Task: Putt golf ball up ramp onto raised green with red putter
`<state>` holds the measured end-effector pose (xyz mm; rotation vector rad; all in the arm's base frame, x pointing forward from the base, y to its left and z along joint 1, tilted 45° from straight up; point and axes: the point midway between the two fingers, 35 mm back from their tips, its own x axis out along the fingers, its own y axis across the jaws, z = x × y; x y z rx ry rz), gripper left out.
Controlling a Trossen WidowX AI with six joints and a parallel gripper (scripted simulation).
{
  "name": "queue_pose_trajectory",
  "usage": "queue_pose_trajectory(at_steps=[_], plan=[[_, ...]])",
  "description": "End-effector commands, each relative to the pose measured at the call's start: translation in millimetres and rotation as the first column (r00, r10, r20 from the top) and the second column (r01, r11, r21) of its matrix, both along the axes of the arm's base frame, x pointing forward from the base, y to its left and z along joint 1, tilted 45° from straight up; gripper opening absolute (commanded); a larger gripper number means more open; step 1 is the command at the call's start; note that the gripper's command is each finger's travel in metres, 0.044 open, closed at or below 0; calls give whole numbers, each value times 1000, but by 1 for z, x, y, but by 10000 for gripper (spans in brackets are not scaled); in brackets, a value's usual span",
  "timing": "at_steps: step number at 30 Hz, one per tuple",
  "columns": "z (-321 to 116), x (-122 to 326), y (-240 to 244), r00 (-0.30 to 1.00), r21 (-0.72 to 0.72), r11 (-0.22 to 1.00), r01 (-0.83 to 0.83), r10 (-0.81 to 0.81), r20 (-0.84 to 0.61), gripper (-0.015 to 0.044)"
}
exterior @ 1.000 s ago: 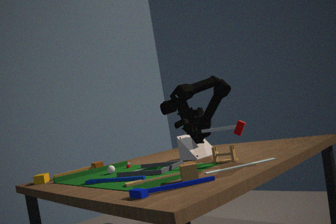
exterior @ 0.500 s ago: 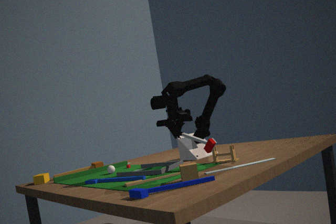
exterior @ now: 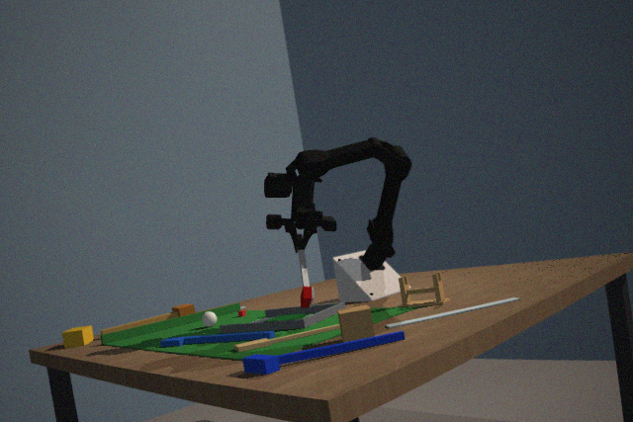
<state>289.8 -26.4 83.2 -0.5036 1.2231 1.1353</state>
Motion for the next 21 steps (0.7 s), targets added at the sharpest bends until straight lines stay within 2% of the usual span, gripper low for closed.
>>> queue_pose_trajectory(at_steps=[1,10,18,21], plan=[[-9,6,-19,996,-68,994,81,-84,-33,0],[-49,11,-83,921,-332,891,309,-367,-127,0],[-81,7,-139,800,-565,700,437,-590,-112,0],[-86,6,-149,774,-603,657,453,-625,-99,0]])
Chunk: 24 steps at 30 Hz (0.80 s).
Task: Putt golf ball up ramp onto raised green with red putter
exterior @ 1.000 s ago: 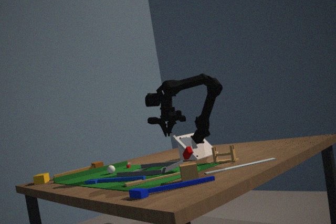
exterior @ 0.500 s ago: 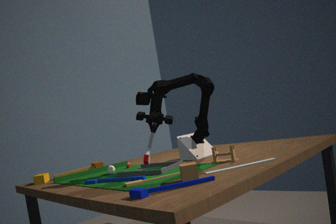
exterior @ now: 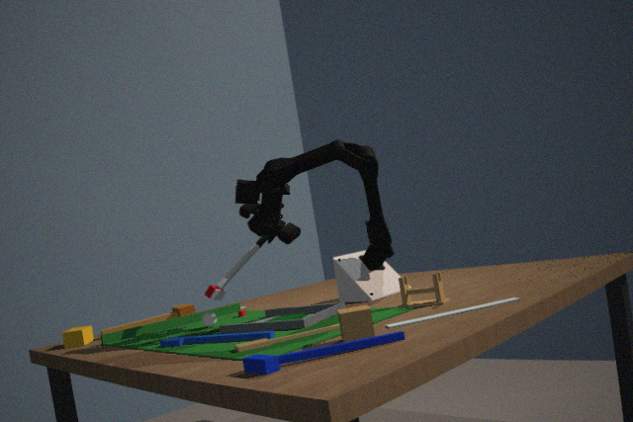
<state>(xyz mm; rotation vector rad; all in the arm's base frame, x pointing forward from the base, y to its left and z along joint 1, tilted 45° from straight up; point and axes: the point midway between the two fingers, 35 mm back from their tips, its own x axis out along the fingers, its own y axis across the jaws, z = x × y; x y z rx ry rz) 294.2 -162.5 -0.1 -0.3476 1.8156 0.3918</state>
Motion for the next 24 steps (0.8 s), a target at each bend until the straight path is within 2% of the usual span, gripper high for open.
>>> queue_pose_trajectory(at_steps=[1,8,17,24], plan=[[-3,2,-13,999,-53,998,46,-46,-5,0],[-6,2,-12,999,-53,998,46,-46,-5,0],[-52,12,-6,999,-53,998,46,-46,-3,0],[-57,13,-5,999,-53,998,46,-46,-2,0]])
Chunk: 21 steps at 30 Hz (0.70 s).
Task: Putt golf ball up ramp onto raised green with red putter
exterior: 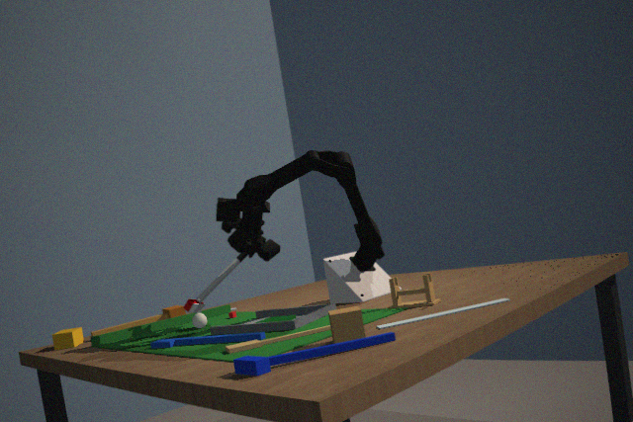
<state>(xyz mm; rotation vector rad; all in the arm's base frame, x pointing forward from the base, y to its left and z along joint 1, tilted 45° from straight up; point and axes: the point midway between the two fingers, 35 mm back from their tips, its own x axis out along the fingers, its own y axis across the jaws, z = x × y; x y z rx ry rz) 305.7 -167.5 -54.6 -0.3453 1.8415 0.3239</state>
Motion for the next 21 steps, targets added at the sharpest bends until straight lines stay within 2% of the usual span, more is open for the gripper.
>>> queue_pose_trajectory(at_steps=[1,21], plan=[[-4,2,0,1000,-4,1000,8,-8,7,0],[-35,9,5,1000,-4,1000,8,-8,8,0]])
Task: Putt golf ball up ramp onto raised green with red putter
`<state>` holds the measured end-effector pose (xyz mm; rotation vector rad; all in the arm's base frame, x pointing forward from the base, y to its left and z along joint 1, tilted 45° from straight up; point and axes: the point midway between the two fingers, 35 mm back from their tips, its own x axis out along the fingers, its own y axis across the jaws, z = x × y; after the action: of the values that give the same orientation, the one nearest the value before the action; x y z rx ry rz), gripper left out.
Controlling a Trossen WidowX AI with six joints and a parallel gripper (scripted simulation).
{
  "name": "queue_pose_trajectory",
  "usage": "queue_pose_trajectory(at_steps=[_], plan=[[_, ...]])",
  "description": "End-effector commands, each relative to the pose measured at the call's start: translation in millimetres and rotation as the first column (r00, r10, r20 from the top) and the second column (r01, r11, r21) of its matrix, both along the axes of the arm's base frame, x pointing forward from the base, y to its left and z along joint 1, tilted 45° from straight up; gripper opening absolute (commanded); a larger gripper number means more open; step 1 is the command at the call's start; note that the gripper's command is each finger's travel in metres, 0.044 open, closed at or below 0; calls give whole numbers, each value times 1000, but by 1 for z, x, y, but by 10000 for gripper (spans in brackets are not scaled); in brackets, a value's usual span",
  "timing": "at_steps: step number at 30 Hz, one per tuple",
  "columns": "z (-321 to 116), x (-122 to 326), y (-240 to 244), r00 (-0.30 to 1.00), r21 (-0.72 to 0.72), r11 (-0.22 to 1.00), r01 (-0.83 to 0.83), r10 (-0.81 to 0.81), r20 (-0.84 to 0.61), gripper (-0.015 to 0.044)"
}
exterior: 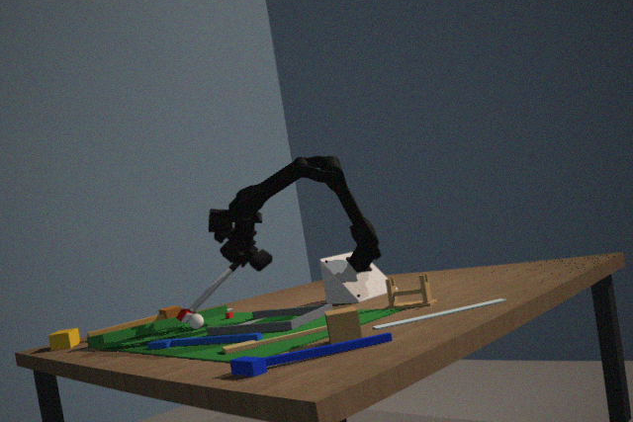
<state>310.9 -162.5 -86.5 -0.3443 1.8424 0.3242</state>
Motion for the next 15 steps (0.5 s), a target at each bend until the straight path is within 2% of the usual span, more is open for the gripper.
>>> queue_pose_trajectory(at_steps=[1,15], plan=[[-4,3,0,1000,-5,1000,8,-8,9,0],[-6,2,-2,1000,0,1000,1,-1,0,0]])
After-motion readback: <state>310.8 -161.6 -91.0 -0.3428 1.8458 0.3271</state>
